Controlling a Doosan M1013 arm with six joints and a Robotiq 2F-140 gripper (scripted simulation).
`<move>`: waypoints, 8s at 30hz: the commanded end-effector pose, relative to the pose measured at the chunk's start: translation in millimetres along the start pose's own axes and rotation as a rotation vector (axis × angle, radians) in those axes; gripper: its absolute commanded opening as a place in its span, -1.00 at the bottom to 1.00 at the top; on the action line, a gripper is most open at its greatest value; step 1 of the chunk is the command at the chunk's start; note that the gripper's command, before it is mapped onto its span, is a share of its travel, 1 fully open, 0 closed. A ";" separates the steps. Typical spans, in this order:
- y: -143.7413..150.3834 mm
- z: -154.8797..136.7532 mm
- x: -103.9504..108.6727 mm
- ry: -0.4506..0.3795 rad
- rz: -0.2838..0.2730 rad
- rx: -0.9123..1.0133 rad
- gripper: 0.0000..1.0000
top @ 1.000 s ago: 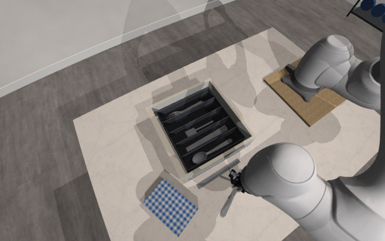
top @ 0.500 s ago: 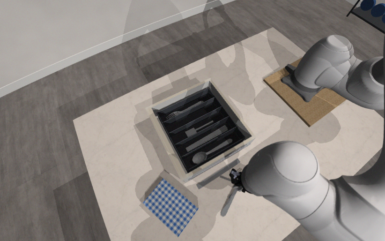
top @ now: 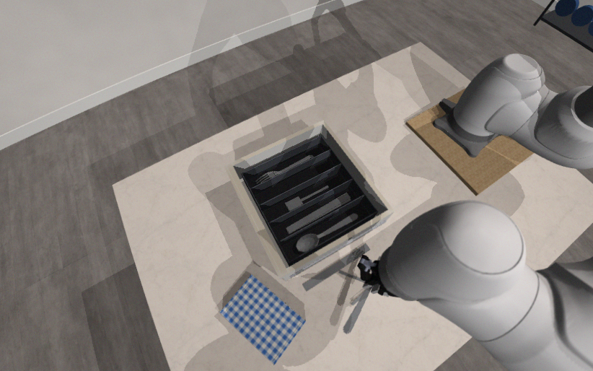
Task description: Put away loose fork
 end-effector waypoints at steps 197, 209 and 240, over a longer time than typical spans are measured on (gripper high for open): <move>-368.1 185.9 91.2 -0.069 -0.189 2.636 -0.96; -368.1 185.5 59.7 -0.069 -0.189 2.636 -0.96; -368.2 184.7 -15.4 -0.069 -0.189 2.636 -0.96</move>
Point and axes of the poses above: the point where the finger pads meet when closed, its own x axis back along the fingers, its own y axis across the jaws, z = x × y, the point moved 6 cm from there along x, back along the fingers, and after that the axes turned 5 degrees about x, right-handed, at the moved point
